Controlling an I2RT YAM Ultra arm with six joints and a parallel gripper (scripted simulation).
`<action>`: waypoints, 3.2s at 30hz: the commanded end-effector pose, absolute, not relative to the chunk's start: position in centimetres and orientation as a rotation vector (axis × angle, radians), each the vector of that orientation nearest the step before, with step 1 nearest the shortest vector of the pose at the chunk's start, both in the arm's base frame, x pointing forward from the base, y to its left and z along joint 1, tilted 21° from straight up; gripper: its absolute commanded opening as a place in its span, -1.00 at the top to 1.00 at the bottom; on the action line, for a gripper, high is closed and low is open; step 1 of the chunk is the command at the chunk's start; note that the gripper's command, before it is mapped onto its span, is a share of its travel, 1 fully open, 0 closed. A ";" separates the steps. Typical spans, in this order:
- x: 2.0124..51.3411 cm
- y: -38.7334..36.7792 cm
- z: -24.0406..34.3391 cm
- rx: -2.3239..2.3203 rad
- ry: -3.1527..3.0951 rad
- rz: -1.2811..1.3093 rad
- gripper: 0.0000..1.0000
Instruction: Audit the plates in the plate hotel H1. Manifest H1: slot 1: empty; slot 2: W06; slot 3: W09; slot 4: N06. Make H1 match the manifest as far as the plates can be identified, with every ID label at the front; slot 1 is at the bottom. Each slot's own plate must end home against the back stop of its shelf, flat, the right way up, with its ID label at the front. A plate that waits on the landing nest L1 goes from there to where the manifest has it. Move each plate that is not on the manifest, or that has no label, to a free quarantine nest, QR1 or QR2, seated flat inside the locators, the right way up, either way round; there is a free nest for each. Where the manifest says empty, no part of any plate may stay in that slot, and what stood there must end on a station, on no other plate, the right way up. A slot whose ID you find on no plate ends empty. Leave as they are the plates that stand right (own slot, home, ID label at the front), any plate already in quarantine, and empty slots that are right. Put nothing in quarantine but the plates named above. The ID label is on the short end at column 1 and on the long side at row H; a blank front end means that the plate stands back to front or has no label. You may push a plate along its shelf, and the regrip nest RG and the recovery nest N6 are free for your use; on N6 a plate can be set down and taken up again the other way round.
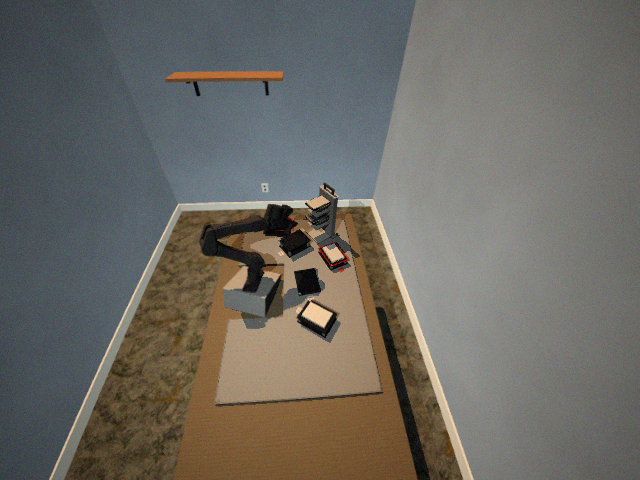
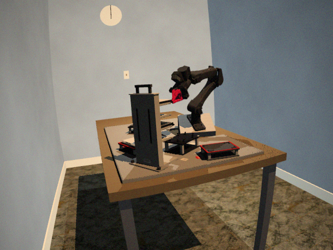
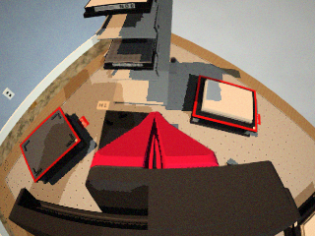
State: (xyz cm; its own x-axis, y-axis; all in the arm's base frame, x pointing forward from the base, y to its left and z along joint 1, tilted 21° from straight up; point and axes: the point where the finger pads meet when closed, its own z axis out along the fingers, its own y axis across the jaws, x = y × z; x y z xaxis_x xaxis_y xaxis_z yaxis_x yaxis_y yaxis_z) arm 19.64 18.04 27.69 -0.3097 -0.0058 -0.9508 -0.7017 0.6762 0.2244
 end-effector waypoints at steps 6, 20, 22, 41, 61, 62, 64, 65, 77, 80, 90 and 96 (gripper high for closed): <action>19.1 18.6 28.8 -0.486 1.786 0.712 1.00; 16.0 22.0 29.4 -0.488 1.797 0.708 1.00; 15.8 22.3 29.5 -0.488 1.797 0.708 1.00; 15.7 21.2 31.9 -0.463 1.786 0.705 -1.00; 15.2 19.3 36.8 -0.477 1.785 0.707 -1.00; 15.1 19.2 36.9 -0.472 1.781 0.710 -1.00; 15.1 19.2 36.9 -0.474 1.780 0.711 -1.00; 15.1 19.2 36.9 -0.474 1.780 0.711 -1.00; 15.1 19.7 36.2 -0.483 1.790 0.709 -1.00; 15.1 19.7 36.2 -0.483 1.790 0.709 -1.00; 15.1 19.7 36.2 -0.483 1.790 0.709 -1.00; 15.9 20.7 34.9 -0.498 1.808 0.685 -1.00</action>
State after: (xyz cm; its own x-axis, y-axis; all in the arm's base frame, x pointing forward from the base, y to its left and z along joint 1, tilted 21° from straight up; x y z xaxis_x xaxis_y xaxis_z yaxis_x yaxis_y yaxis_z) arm 15.43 20.09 35.59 -0.3246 0.0102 -0.9458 -0.6319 0.7417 0.2248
